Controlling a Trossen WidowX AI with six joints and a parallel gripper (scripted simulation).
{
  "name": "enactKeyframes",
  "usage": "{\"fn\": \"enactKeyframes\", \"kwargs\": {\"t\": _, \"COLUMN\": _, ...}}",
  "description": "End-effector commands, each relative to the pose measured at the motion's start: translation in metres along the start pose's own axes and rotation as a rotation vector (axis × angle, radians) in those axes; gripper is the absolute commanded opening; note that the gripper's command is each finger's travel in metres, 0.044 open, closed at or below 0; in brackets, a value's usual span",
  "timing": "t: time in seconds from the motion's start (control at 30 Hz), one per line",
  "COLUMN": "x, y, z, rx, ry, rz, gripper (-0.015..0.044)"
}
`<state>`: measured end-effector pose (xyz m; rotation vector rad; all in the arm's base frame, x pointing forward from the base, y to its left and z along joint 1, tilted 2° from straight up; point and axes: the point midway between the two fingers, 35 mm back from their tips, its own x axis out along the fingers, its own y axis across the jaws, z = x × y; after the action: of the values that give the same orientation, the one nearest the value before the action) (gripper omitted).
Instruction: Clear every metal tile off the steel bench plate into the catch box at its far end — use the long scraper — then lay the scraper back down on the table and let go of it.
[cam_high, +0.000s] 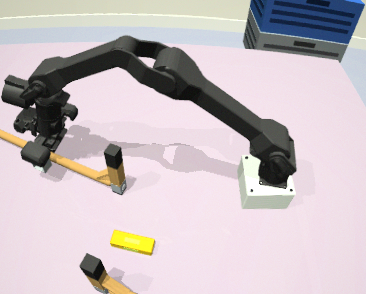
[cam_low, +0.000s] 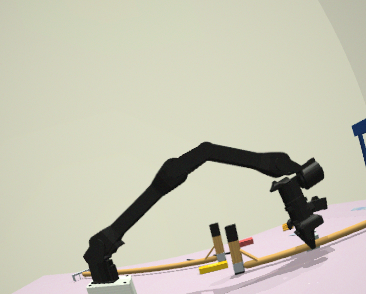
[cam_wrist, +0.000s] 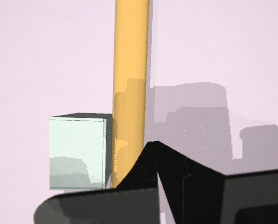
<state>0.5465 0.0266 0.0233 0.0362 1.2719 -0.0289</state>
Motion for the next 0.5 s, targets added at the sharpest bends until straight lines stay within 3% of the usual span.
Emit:
{"fn": "enactKeyframes", "kwargs": {"t": 0.0, "x": 0.002, "y": 0.009, "z": 0.000, "rx": -0.005, "ry": 0.002, "rz": 0.005, "gripper": 0.0000}}
{"fn": "enactKeyframes", "kwargs": {"t": 0.47, "x": 0.002, "y": 0.022, "z": 0.002, "rx": -0.005, "ry": 0.000, "rz": 0.007, "gripper": 0.0000}}
